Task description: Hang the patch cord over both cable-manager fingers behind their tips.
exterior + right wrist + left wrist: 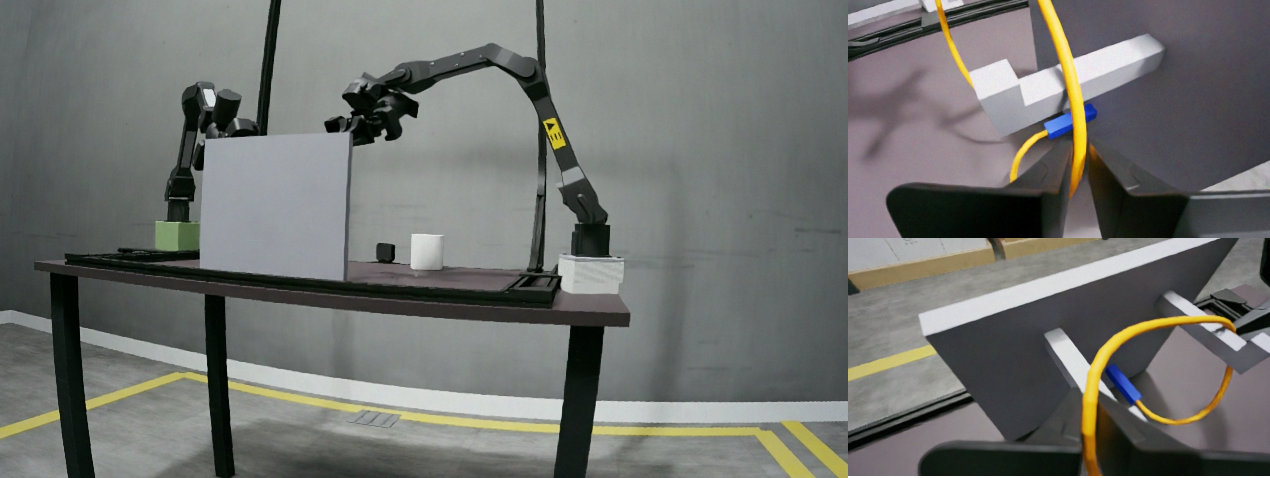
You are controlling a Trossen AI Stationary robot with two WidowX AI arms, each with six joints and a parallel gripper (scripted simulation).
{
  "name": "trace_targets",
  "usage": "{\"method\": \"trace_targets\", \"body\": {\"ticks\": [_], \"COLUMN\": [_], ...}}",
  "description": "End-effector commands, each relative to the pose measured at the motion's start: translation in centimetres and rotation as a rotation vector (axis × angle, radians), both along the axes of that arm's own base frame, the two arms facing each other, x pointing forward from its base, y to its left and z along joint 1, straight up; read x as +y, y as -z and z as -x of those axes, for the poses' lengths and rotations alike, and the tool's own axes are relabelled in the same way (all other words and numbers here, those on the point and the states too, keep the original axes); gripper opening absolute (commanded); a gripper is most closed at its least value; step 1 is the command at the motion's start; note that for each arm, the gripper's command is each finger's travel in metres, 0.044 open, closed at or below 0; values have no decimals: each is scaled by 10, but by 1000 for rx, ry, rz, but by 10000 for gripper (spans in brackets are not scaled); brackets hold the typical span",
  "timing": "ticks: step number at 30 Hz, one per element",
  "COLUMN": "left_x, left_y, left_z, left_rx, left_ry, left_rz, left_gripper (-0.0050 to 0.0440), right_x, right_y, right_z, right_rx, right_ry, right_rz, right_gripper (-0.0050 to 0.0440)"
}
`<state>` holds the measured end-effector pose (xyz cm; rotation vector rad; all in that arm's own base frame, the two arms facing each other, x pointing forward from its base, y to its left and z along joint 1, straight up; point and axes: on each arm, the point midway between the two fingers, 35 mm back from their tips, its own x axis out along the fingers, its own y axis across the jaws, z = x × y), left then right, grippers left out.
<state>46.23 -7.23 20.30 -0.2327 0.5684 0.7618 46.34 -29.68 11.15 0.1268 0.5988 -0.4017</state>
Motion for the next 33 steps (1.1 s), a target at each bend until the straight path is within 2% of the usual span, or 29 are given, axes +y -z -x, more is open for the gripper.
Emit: {"method": "trace_targets", "body": {"ticks": [1, 33], "left_x": [3, 7], "left_y": [-10, 4], "left_z": [4, 10], "left_rx": [-28, -18], "left_ry": [-4, -12], "left_rz": [19, 21], "left_gripper": [25, 25], "right_x": [-1, -1], "right_y": [-13, -13], "right_z": [-1, -1], "right_rx": [-21, -21], "right_ry": [1, 1], "right_rz": [17, 17], "right_gripper": [40, 40]}}
